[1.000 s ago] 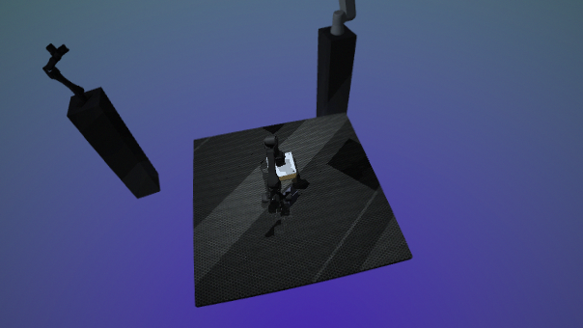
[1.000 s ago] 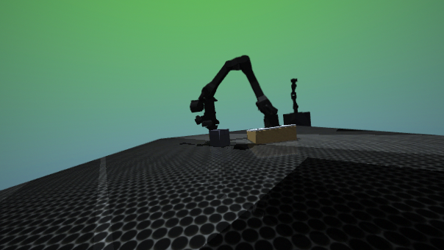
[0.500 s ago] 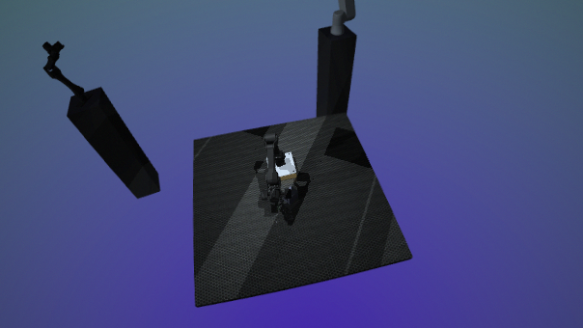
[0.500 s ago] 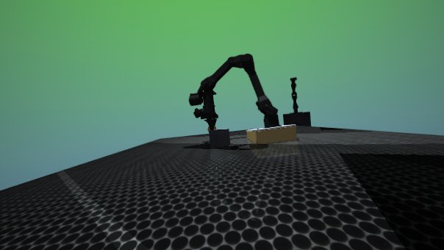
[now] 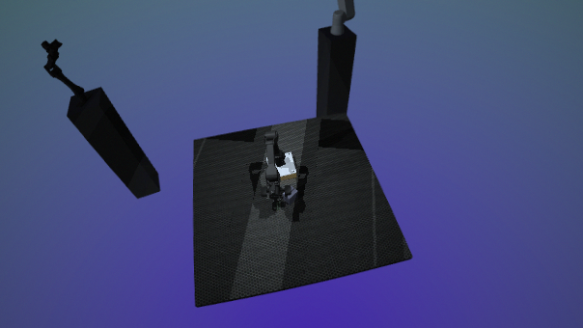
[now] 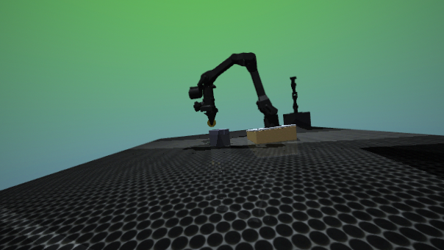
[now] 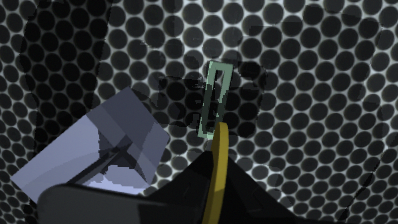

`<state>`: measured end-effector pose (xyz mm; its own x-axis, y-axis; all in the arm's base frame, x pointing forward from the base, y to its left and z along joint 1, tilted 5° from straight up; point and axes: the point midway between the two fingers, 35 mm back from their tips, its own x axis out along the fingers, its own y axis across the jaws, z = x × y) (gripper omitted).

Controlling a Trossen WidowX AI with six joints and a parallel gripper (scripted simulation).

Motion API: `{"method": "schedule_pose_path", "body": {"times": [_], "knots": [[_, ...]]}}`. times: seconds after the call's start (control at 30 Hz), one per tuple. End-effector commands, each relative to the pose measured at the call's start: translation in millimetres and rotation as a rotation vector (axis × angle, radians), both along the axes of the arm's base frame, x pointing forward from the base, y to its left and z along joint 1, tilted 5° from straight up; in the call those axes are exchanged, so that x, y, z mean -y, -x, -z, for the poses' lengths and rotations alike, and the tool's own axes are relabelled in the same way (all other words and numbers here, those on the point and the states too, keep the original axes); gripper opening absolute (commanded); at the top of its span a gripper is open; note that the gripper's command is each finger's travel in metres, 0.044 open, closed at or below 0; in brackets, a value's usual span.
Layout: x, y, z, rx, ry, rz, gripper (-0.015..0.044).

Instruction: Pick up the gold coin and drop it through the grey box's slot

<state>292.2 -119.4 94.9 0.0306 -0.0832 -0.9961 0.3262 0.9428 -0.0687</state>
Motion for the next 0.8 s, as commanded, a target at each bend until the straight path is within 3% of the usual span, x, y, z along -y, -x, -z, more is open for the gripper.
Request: {"method": "schedule_pose_path", "body": {"times": [0.0, 0.77], "knots": [[0.5, -0.9, -8.0, 0.013, 0.008, 0.004, 0.0], [-6.0, 7.4, -7.5, 0.076, -0.02, 0.74, 0.0]]}}
